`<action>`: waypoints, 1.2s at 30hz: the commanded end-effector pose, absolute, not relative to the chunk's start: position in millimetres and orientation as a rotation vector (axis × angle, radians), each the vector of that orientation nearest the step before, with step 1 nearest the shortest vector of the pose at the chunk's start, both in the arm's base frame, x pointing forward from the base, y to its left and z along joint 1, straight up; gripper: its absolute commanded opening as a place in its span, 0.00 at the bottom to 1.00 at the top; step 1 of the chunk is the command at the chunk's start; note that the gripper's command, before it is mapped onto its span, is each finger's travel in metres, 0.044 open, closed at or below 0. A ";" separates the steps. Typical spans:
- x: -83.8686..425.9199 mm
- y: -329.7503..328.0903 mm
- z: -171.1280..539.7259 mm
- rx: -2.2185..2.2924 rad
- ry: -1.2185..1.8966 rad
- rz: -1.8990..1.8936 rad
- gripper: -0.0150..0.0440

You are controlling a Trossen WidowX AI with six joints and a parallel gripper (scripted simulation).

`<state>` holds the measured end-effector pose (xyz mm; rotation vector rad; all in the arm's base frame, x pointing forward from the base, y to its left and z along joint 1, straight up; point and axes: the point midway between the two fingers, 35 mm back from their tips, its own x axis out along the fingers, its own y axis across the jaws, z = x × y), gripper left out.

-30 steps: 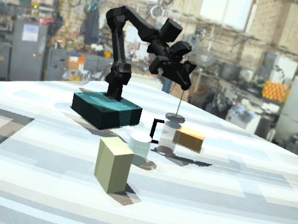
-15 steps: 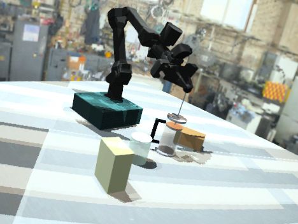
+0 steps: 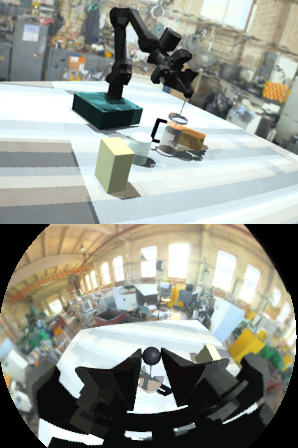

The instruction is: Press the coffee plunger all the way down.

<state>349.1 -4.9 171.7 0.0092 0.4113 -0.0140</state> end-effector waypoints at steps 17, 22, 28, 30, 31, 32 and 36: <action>352.4 -4.9 111.2 0.005 0.501 -0.012 0.45; 357.8 -5.0 109.7 0.005 0.501 -0.012 0.45; 362.0 -5.1 110.1 0.005 0.500 -0.012 0.45; 362.8 -5.1 110.3 0.005 0.500 -0.012 0.45; 363.2 -5.1 110.5 0.005 0.500 -0.012 0.45; 363.6 -5.1 110.8 0.005 0.500 -0.012 0.45; 364.8 -5.1 111.7 0.005 0.500 -0.012 0.45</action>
